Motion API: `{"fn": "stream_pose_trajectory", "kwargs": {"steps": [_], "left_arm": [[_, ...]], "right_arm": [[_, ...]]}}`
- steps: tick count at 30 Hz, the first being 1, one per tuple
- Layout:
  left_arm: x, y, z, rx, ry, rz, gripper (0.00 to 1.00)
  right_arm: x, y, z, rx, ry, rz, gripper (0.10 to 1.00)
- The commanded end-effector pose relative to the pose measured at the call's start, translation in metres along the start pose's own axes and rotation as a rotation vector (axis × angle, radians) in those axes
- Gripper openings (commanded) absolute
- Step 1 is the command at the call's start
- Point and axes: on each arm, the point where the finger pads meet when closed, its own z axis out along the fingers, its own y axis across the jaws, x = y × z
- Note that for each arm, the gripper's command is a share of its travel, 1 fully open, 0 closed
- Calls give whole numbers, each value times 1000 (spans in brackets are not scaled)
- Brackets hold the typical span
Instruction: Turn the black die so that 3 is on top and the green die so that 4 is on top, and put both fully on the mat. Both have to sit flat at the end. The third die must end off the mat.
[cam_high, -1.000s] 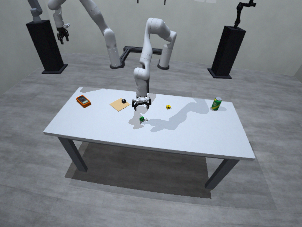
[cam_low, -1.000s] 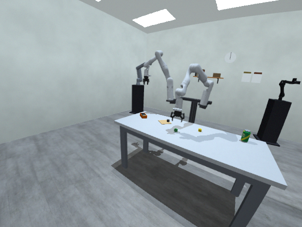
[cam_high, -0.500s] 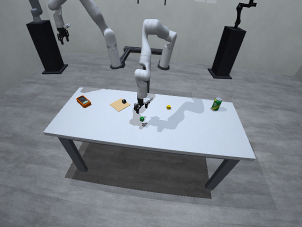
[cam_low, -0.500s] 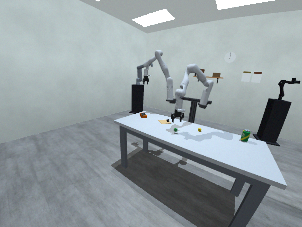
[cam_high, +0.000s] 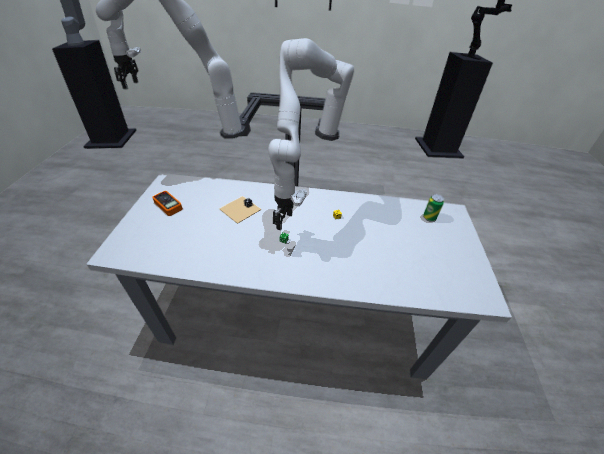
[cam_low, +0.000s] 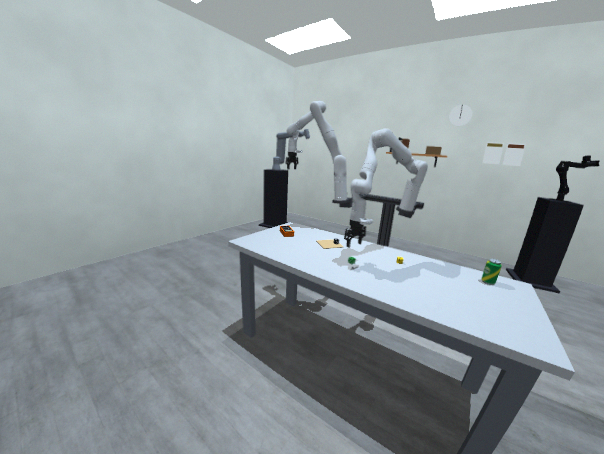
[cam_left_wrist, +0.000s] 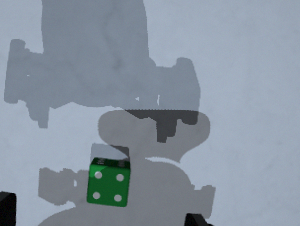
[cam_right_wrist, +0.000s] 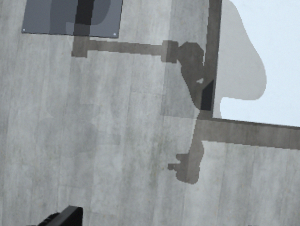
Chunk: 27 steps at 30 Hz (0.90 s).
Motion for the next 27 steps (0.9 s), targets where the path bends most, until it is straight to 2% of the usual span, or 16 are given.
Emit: {"fn": "stream_pose_trajectory", "kwargs": {"steps": [1, 6, 7, 27], "left_arm": [[0, 1, -1, -2, 1, -8, 1000], [0, 1, -1, -3, 1, -16, 1000], [0, 1, -1, -3, 1, -16, 516], [0, 1, -1, -3, 1, -16, 516]], "right_arm": [[0, 0, -1, 0, -2, 0, 1000], [0, 0, -1, 0, -2, 0, 1000], [0, 0, -1, 0, -2, 0, 1000], [0, 0, -1, 0, -2, 0, 1000]]}}
